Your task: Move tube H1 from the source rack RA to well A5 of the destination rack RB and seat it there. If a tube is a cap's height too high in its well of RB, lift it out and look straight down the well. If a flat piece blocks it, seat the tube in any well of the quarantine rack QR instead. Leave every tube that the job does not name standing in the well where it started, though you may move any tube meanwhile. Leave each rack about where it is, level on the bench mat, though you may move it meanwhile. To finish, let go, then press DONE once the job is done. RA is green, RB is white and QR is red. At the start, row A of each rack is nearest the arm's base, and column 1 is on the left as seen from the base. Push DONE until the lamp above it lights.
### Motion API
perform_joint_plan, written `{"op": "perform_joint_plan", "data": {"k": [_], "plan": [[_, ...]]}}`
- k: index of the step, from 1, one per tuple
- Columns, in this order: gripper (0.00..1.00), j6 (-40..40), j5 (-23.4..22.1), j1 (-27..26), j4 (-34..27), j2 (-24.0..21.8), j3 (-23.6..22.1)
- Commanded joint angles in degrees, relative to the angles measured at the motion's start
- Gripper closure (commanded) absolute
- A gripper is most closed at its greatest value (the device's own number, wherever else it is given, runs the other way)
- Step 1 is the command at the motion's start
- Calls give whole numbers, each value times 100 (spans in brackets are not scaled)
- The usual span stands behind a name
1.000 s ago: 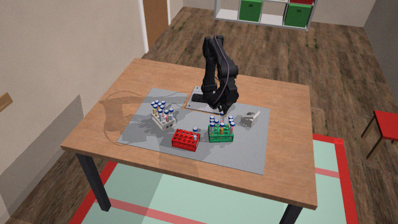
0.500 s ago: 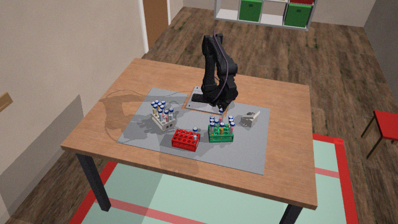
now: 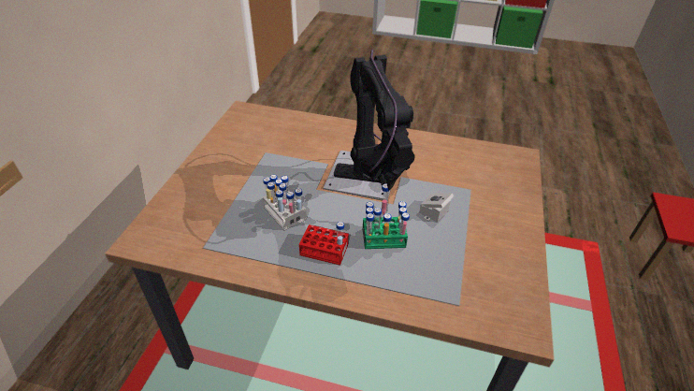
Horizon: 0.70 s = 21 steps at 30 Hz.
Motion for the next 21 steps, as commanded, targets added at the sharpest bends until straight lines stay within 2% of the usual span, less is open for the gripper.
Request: {"op": "perform_joint_plan", "data": {"k": [1, 12, 13, 21], "plan": [[100, 68, 43, 94, -99, -262, -134], [100, 143, 39, 169, -134, -572, -387], [100, 2, 49, -5, -134, -587, -179], [100, -588, 70, -604, -134, -466, -144]]}}
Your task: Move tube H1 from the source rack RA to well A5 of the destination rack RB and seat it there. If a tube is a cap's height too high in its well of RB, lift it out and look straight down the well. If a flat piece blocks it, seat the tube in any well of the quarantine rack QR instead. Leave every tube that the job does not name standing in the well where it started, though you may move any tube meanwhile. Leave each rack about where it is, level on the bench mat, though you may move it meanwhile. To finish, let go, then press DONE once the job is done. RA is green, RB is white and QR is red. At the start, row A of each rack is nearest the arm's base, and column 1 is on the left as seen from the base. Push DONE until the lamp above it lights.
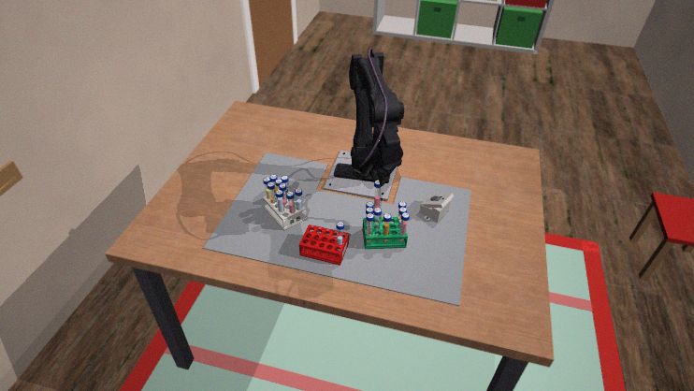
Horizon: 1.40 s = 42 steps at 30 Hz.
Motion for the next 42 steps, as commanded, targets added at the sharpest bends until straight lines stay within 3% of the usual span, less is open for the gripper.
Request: {"op": "perform_joint_plan", "data": {"k": [1, 8, 9, 23, 26, 42], "plan": [[100, -378, 59, -267, -100, 13, 212], [100, -756, 59, -646, -95, 124, 269], [100, -834, 36, -719, -95, -35, 287], [100, -1819, 63, -1708, -58, 416, 571], [100, -1891, 42, -1776, -63, 331, 608], [100, -2753, 54, -2640, -98, 887, 1080]]}}
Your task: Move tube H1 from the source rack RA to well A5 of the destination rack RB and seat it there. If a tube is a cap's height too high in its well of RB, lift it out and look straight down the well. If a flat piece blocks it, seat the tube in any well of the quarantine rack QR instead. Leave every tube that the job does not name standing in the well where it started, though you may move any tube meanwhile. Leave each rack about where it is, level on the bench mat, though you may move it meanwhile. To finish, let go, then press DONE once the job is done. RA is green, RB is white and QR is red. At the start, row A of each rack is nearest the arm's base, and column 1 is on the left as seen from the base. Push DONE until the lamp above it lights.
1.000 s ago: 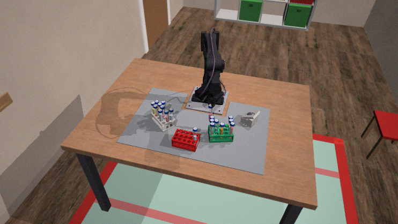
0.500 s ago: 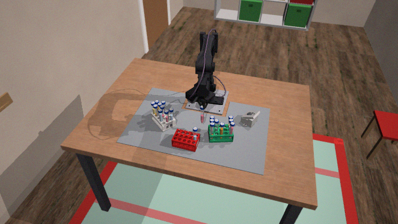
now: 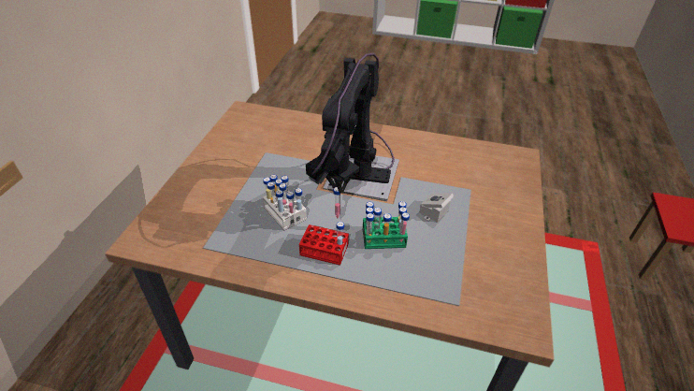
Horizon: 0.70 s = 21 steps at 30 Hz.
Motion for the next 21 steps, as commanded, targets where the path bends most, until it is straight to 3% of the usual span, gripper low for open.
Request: {"op": "perform_joint_plan", "data": {"k": [1, 4, 14, 17, 18, 21], "plan": [[100, -250, 22, -125, -90, 15, 247], [100, -415, 23, -291, -95, 175, 367], [100, 1487, -21, -255, -96, 0, 378], [100, 1586, -17, -252, -97, 1, 379], [100, 1638, 11, -201, -100, 252, 456], [100, 1666, 16, -166, -124, 425, 652]]}}
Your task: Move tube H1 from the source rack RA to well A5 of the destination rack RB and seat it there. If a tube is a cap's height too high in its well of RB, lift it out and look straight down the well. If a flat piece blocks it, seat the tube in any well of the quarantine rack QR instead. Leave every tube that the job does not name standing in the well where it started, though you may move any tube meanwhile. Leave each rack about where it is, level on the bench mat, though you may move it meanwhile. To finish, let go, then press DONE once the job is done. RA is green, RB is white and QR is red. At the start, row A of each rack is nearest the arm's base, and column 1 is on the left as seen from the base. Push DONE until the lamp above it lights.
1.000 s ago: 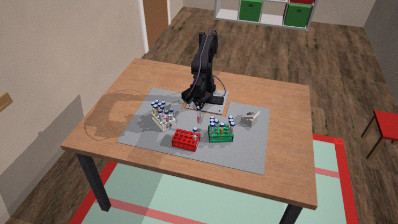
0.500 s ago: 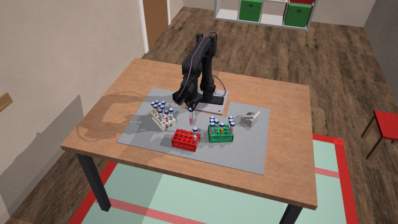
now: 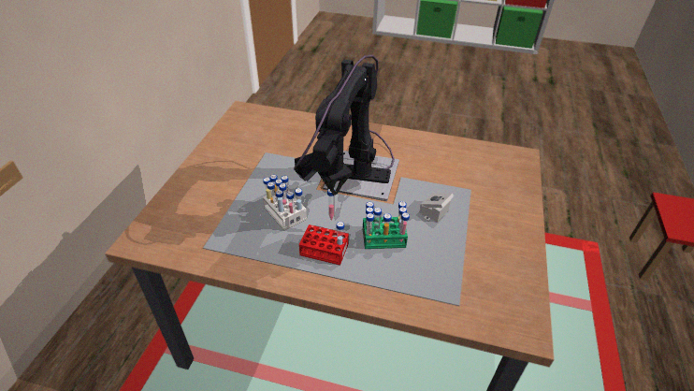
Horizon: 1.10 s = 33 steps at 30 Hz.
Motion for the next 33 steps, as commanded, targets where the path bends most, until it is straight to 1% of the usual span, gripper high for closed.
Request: {"op": "perform_joint_plan", "data": {"k": [1, 11, 14, 15, 28, 31, 32, 33], "plan": [[100, 231, 20, 85, -79, 175, 311], [100, 243, 22, 93, -159, 559, 772], [100, 215, 22, 92, -170, 495, 822], [100, 218, 23, 94, -179, 638, 871], [100, 237, 23, 103, -325, 1151, 1536], [100, 236, 23, 81, -342, 1091, 1597], [100, 238, 23, 85, -340, 1236, 1652], [100, 238, 23, 87, -338, 1276, 1705]]}}
